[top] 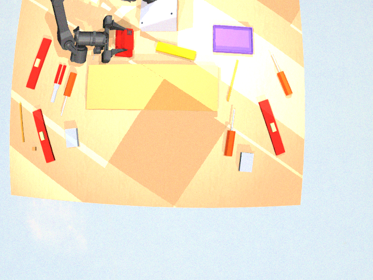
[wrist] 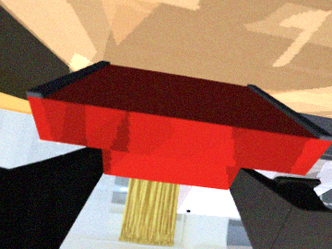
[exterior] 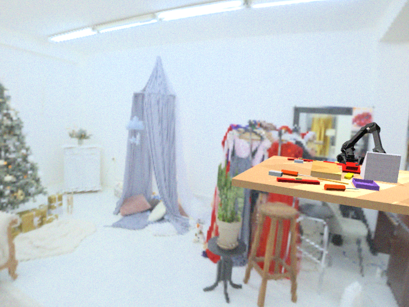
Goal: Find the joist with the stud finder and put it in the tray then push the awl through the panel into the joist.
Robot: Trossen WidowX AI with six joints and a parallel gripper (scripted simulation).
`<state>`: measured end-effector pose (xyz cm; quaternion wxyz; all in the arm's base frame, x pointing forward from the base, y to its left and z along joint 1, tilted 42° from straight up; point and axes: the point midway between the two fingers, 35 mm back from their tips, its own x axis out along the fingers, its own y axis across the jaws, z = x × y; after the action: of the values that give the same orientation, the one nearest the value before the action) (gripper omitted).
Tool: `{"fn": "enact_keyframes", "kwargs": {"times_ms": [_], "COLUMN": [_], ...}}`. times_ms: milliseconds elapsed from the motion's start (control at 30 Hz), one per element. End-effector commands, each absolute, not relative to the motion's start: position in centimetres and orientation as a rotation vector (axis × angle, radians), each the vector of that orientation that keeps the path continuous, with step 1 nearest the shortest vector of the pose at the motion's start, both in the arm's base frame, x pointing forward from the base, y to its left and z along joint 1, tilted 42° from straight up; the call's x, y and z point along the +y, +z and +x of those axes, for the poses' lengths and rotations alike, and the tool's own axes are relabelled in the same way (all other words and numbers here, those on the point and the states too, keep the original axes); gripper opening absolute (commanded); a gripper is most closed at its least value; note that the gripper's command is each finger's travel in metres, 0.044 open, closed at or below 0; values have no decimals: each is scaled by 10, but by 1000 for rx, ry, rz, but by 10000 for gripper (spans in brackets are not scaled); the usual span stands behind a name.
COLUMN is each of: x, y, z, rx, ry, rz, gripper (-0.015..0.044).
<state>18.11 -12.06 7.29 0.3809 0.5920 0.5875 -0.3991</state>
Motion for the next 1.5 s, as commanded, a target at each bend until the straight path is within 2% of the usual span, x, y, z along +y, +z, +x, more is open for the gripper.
{"fn": "enact_keyframes", "kwargs": {"times_ms": [0,1467], "x": [-124,-122], "y": [72,74], "z": [181,181], "rx": [1491,1502], "ry": [-1031,-1016], "rz": [1502,1511], "gripper": [378,378]}}
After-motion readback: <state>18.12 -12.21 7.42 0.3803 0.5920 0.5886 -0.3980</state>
